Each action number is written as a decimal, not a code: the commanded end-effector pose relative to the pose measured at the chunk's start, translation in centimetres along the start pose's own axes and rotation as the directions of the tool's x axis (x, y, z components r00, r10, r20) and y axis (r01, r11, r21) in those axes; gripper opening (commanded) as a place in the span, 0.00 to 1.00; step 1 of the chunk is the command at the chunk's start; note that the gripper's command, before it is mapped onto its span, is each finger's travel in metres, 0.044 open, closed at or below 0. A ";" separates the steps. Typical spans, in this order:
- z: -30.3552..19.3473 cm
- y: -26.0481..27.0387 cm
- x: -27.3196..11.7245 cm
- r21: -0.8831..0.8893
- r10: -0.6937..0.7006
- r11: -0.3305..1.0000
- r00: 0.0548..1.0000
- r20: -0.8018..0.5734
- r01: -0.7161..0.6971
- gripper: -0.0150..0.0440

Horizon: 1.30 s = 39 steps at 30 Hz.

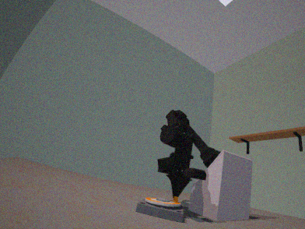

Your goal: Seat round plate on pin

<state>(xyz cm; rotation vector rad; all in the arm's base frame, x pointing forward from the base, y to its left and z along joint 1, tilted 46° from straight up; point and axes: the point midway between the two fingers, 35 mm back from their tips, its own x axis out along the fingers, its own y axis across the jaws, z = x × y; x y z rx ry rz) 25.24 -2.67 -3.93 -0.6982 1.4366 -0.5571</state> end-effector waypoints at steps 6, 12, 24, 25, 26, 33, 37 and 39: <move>0.0 1.1 -0.1 -0.001 0.005 1.000 1.000 -0.001 -0.005 0.25; 0.1 1.8 -0.1 -0.001 0.006 1.000 1.000 -0.001 -0.006 0.25; 0.3 2.7 -0.2 -0.001 0.006 1.000 1.000 -0.001 -0.006 0.25; 0.3 2.7 -0.2 -0.001 0.006 1.000 1.000 -0.001 -0.006 0.25; 0.3 2.8 -0.2 -0.001 0.006 1.000 1.000 0.000 -0.006 0.25; 0.5 3.1 -0.1 -0.001 0.006 1.000 1.000 0.000 -0.006 0.25; 0.5 3.1 -1.3 -0.001 0.008 1.000 1.000 0.000 -0.008 0.25; 0.5 3.1 -2.4 -0.001 0.009 1.000 1.000 0.000 -0.009 0.25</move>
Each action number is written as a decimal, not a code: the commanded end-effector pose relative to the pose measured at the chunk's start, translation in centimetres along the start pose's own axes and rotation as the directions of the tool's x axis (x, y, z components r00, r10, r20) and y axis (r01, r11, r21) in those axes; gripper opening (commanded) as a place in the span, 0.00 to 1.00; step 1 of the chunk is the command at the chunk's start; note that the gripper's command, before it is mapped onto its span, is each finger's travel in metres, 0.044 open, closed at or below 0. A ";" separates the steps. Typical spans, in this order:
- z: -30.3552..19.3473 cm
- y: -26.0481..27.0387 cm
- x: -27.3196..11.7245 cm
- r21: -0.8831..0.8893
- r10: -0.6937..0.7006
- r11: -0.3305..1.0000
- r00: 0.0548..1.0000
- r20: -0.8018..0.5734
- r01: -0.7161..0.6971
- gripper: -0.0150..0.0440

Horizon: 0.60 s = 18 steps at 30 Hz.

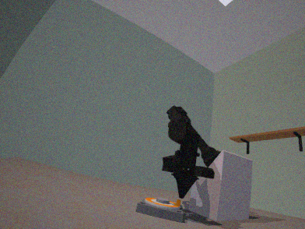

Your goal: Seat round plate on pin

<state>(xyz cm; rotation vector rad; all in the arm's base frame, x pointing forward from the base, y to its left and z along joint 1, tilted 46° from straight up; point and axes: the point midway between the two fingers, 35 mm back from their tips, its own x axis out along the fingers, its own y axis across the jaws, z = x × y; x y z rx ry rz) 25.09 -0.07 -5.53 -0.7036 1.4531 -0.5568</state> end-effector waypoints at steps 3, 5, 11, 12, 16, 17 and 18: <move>0.1 0.1 -3.3 0.008 0.010 1.000 1.000 0.014 -0.010 0.25; -0.2 0.0 -4.0 0.008 0.009 1.000 1.000 0.014 -0.010 0.25; -0.2 0.1 -3.3 0.000 0.004 1.000 1.000 0.012 -0.004 0.25; -0.2 0.1 -3.3 0.000 0.004 1.000 1.000 0.012 -0.004 0.25; -0.2 0.1 -3.3 0.000 0.004 1.000 1.000 0.012 -0.004 0.25; -0.2 0.1 -3.3 0.000 0.004 1.000 1.000 0.012 -0.004 0.25; -0.2 0.1 -3.3 0.000 0.004 1.000 1.000 0.012 -0.004 0.25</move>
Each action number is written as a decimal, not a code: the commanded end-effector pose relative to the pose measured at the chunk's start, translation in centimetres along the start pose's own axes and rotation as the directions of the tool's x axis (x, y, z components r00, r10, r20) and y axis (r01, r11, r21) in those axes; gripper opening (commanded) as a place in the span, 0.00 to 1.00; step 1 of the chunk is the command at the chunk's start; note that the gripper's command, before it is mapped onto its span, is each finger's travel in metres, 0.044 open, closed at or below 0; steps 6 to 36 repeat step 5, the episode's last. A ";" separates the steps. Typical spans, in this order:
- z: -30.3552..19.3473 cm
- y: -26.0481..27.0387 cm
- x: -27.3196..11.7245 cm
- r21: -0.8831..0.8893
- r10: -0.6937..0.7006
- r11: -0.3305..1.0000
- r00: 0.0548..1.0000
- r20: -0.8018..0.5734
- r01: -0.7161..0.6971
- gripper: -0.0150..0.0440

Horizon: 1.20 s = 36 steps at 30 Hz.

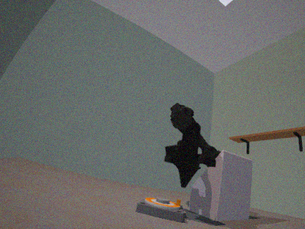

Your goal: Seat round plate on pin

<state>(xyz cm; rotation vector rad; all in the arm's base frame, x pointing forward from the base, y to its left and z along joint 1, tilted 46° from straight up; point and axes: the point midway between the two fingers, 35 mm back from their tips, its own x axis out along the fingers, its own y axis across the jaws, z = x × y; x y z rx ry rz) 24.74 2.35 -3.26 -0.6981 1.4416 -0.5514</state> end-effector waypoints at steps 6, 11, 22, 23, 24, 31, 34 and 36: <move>0.0 0.0 0.0 -0.005 -0.001 1.000 1.000 0.000 0.001 0.25; 0.0 0.0 0.0 -0.005 -0.001 1.000 1.000 0.000 0.001 0.25; 0.0 0.0 0.0 -0.005 -0.001 1.000 1.000 0.000 0.001 0.25; 0.0 0.0 0.0 -0.005 -0.001 1.000 1.000 0.000 0.001 0.25; 0.0 0.0 0.0 -0.005 -0.001 1.000 1.000 0.000 0.001 0.25; 0.0 0.0 0.0 -0.005 -0.001 1.000 1.000 0.000 0.001 0.25; 0.0 0.0 0.0 -0.005 -0.001 1.000 1.000 0.000 0.001 0.25; 0.0 0.0 0.0 -0.005 -0.001 1.000 1.000 0.000 0.001 0.25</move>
